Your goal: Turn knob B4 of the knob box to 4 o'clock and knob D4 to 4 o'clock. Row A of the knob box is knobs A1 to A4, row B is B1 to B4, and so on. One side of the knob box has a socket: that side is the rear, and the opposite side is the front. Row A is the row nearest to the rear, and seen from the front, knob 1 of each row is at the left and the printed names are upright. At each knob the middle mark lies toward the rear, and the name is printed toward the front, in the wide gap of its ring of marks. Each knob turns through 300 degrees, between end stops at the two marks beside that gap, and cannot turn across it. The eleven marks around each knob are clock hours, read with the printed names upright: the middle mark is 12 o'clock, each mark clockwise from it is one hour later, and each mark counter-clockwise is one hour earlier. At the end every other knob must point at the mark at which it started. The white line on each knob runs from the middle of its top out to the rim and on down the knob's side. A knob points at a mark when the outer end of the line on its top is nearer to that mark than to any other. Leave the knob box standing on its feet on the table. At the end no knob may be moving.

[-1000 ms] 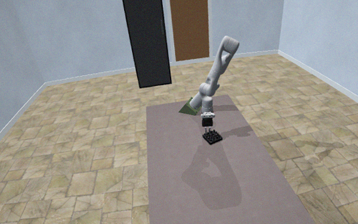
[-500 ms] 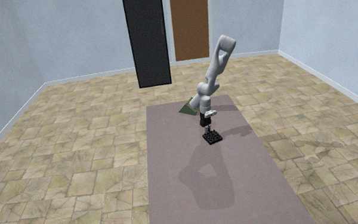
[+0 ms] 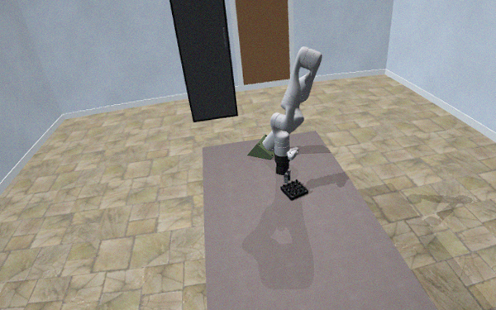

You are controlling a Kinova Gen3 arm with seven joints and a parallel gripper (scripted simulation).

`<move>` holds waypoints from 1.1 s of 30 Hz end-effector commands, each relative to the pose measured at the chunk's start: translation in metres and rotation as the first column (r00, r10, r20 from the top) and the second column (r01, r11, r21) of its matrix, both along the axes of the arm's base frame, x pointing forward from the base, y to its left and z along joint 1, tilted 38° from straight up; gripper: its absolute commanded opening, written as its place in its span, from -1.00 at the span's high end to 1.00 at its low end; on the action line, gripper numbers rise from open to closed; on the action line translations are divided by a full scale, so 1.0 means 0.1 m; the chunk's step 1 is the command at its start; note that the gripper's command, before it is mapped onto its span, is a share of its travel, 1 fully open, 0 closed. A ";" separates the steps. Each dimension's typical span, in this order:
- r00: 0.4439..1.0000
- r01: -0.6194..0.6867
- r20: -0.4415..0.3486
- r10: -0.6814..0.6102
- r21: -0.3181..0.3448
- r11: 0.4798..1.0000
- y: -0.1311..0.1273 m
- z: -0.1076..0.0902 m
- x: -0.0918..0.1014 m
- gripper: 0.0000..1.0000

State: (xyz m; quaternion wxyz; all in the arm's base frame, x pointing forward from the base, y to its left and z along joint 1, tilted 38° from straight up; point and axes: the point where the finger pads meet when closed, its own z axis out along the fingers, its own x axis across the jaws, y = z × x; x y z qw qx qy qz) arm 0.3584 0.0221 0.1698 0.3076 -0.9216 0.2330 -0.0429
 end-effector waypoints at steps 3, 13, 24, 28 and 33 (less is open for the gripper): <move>0.999 -0.036 0.039 0.036 -0.007 0.999 -0.06 0.00 -0.01 0.07; 0.944 -0.251 0.194 0.266 -0.099 0.963 -0.11 -0.01 -0.09 0.07; 0.867 -0.375 0.281 0.412 -0.178 0.910 -0.15 -0.02 -0.14 0.07; 0.835 -0.411 0.306 0.458 -0.207 0.888 -0.16 -0.02 -0.16 0.07; 0.802 -0.443 0.328 0.500 -0.236 0.865 -0.18 -0.03 -0.17 0.07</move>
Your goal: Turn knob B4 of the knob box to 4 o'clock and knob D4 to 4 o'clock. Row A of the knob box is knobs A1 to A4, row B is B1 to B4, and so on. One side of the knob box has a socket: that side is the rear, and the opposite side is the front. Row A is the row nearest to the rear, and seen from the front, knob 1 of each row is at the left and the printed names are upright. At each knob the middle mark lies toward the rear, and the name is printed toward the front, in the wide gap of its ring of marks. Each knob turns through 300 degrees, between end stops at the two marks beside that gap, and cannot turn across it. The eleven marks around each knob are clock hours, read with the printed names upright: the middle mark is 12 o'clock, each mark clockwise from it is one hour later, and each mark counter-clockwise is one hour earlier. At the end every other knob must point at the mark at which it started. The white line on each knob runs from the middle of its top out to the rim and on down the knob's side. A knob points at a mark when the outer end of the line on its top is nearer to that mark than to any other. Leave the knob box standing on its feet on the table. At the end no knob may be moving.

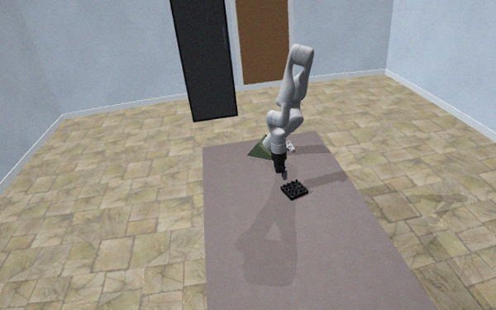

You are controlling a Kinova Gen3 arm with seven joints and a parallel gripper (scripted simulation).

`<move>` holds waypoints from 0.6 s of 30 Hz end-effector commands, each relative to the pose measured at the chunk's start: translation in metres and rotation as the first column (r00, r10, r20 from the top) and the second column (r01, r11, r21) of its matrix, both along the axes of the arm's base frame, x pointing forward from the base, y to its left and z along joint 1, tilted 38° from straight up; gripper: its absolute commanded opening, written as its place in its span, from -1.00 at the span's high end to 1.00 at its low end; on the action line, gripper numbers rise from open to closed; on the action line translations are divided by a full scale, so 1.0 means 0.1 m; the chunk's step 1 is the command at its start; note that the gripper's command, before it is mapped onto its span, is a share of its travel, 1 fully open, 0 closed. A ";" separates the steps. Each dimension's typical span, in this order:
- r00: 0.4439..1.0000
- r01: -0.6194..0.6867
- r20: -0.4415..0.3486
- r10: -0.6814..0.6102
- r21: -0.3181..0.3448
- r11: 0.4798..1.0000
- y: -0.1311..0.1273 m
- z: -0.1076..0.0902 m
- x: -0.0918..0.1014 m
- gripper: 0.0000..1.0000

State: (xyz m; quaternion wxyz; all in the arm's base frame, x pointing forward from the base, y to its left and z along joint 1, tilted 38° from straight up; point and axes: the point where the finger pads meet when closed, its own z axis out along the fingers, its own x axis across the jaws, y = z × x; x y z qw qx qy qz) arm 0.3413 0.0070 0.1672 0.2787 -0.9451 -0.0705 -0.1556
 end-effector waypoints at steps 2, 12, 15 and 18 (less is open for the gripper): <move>1.000 -0.008 0.012 0.008 -0.002 1.000 -0.03 0.00 0.00 0.07; 0.998 -0.047 0.043 0.047 -0.016 0.999 -0.04 0.00 -0.01 0.07; 0.998 -0.051 0.046 0.052 -0.018 0.999 -0.04 0.00 -0.02 0.07; 0.997 -0.054 0.048 0.054 -0.019 0.998 -0.04 0.00 -0.02 0.07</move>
